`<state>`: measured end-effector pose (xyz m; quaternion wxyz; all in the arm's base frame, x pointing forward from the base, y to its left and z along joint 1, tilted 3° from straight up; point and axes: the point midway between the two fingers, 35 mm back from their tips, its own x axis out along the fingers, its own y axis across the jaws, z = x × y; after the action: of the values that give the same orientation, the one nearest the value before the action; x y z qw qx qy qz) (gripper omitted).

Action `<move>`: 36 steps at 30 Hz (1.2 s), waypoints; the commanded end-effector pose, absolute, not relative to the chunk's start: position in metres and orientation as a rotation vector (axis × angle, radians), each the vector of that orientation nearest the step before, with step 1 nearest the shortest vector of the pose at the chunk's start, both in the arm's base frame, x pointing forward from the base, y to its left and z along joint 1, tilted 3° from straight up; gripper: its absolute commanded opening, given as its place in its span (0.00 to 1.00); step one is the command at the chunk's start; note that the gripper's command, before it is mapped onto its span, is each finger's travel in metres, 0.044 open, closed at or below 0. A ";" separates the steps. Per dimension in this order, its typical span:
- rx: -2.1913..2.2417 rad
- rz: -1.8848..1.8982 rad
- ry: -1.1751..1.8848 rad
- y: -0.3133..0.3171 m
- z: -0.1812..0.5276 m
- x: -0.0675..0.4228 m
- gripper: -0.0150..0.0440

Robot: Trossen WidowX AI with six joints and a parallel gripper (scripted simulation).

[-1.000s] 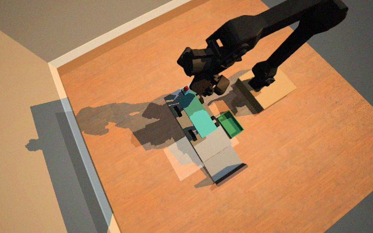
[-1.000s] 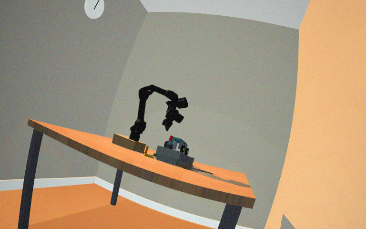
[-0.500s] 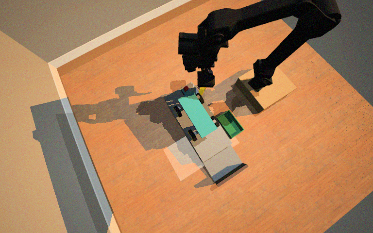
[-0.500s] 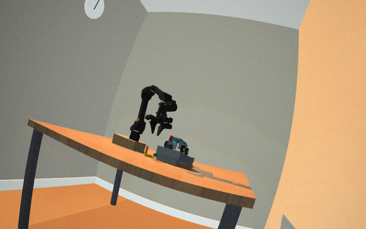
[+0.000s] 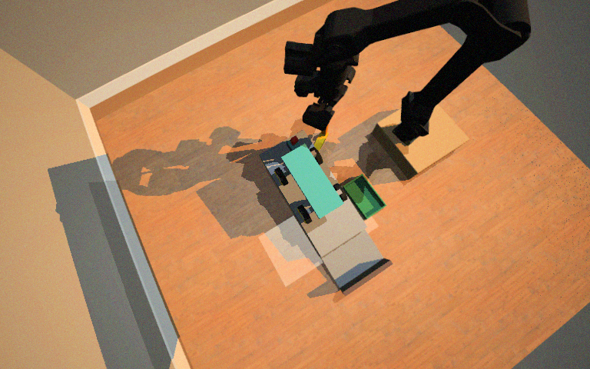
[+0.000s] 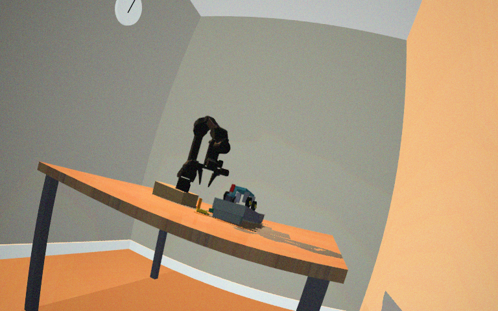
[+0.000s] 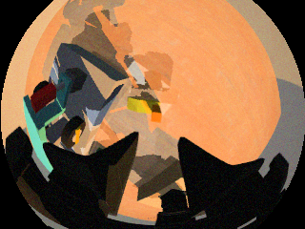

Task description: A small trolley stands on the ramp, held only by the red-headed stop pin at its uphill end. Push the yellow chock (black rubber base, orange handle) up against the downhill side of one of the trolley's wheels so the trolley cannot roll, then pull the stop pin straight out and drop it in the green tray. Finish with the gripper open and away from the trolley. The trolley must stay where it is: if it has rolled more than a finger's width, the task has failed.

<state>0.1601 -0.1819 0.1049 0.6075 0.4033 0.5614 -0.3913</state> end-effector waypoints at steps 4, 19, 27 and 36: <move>0.946 -0.906 1.294 -0.182 0.084 0.162 0.58; 0.946 -0.906 1.294 -0.182 0.056 0.164 0.58; 0.946 -0.906 1.294 -0.182 0.043 0.164 0.58; 0.947 -0.906 1.294 -0.182 0.031 0.165 0.58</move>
<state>0.1644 -0.1828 0.0338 0.6057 0.4056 0.5613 -0.3919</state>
